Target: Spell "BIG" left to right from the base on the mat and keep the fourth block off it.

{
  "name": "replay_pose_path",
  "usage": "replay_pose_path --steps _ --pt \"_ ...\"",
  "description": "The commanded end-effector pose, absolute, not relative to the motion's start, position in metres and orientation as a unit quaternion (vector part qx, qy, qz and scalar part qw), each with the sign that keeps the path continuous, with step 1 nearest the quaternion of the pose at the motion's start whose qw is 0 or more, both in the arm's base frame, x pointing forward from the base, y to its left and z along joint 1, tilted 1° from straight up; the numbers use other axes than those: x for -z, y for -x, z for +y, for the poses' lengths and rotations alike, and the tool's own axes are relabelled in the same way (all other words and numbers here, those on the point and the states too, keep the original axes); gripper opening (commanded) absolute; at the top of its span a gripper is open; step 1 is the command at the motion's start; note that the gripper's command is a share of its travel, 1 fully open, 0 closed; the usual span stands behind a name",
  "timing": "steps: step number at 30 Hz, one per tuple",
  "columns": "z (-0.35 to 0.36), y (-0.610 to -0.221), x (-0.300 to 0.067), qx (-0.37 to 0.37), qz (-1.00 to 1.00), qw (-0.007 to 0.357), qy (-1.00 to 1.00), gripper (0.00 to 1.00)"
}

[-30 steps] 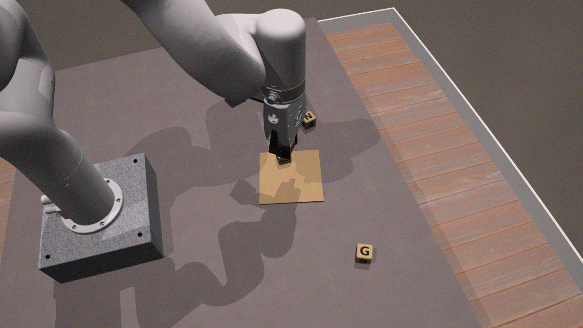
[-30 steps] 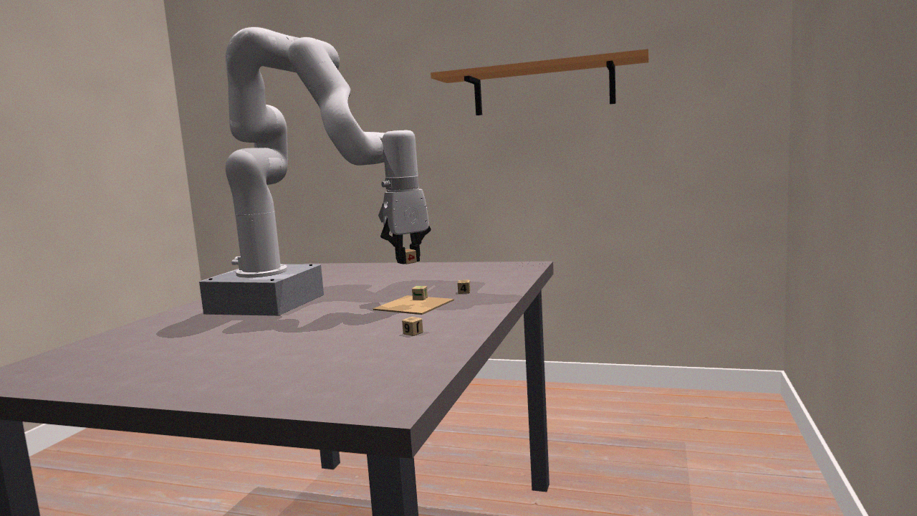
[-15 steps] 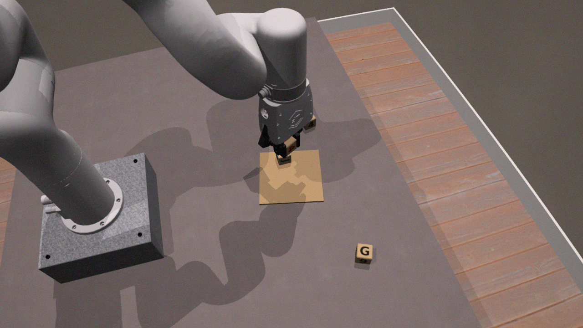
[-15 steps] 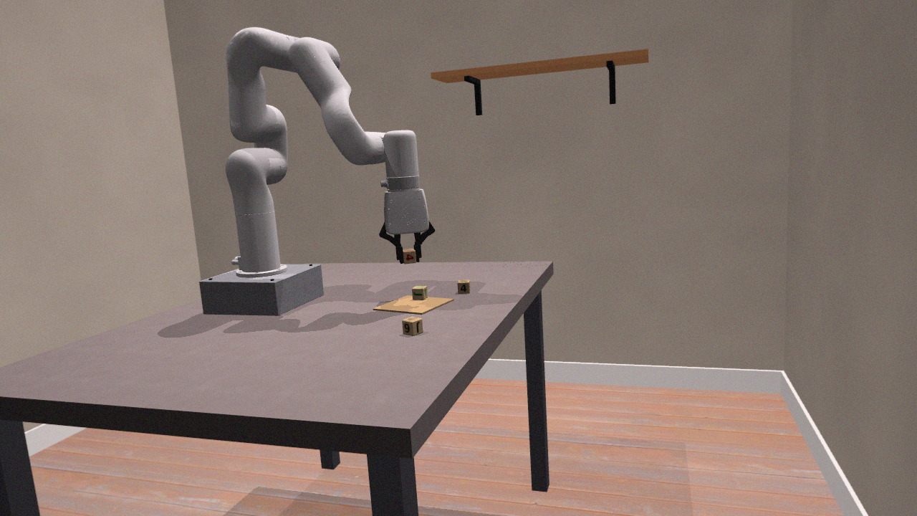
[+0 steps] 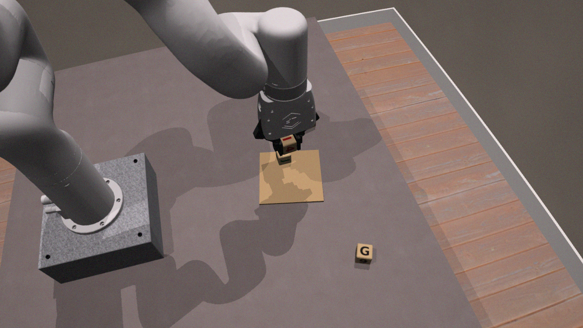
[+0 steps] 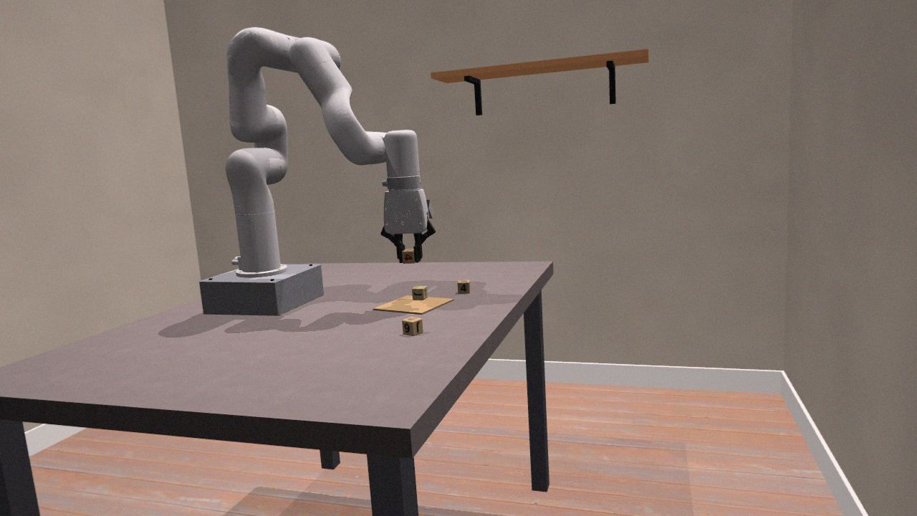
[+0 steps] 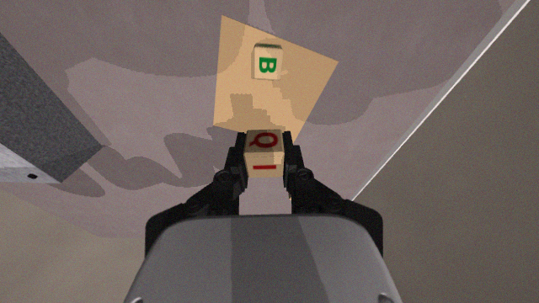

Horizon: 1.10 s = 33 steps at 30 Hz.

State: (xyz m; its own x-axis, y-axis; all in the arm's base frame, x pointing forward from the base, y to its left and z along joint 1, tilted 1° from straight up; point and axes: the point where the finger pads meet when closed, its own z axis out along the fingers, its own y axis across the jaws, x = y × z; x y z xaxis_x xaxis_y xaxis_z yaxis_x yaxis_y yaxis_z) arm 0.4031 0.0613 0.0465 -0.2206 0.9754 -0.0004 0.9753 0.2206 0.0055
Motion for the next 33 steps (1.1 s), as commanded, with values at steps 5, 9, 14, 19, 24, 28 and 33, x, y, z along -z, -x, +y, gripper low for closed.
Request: replay_pose_path --steps 5,9,14,19,24,28,33 --pt "0.0617 -0.4046 -0.0476 -0.003 0.76 0.003 -0.65 0.27" --pt "0.0618 -0.4047 -0.0476 -0.003 0.757 0.003 -0.653 0.27" --pt "0.0618 -0.4047 -0.0476 -0.003 0.757 0.003 -0.653 0.27" --pt "0.0618 -0.4047 -0.0476 -0.003 0.757 0.003 -0.653 0.27" --pt "0.0618 -0.4047 -0.0475 -0.003 0.757 0.003 -0.653 0.27" --pt "0.0616 -0.4047 -0.0443 -0.004 0.757 0.003 -0.653 0.27" --pt "0.0612 -0.4047 -0.038 -0.004 0.757 0.003 -0.653 0.27"
